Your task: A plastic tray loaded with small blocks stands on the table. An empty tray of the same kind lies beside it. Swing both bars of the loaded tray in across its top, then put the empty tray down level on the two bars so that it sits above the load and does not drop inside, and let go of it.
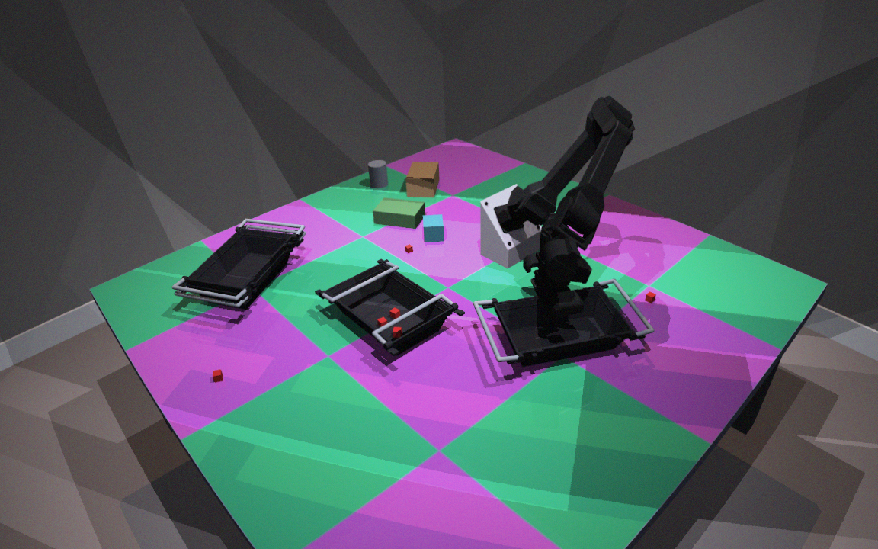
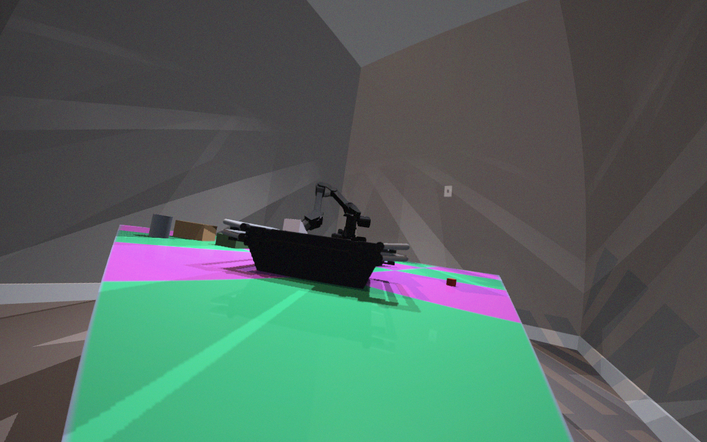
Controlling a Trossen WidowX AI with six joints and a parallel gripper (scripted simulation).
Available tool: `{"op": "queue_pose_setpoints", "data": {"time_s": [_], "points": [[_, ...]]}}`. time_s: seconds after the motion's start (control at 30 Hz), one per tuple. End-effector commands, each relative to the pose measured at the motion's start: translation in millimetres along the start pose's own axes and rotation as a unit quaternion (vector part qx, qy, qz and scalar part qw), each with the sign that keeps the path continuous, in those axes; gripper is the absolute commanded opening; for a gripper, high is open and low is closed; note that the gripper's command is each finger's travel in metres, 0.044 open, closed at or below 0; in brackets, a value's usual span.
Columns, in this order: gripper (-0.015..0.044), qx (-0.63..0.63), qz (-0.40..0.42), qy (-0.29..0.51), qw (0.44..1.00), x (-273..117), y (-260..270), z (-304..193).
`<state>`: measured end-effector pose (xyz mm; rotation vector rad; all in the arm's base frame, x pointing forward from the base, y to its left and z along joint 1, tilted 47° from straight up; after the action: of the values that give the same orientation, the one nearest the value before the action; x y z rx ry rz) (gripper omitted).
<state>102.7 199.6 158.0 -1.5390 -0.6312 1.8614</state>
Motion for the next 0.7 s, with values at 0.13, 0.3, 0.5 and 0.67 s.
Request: {"op": "queue_pose_setpoints", "data": {"time_s": [0.13, 0.3, 0.5, 0.67], "points": [[0.0000, 0.001, 0.007, 0.002, 1.000, -7.6, 1.5, -2.1], [0.0000, 0.000, 0.011, 0.002, 1.000, -24.5, 1.8, -4.8], [0.0000, 0.000, 0.013, 0.002, 1.000, -45.6, 2.0, -5.4], [0.0000, 0.001, 0.011, 0.002, 1.000, -63.3, 1.7, -3.6]]}}
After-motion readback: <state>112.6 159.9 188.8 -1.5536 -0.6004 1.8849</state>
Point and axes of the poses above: the point midway between the two fingers, 35 mm back from their tips, its own x axis out along the fingers, its own y axis across the jaws, z = x × y, the point moved 3 cm from there along -x, back along the fingers, and after that the axes turned 14 degrees about -x, right-handed, at the moved point
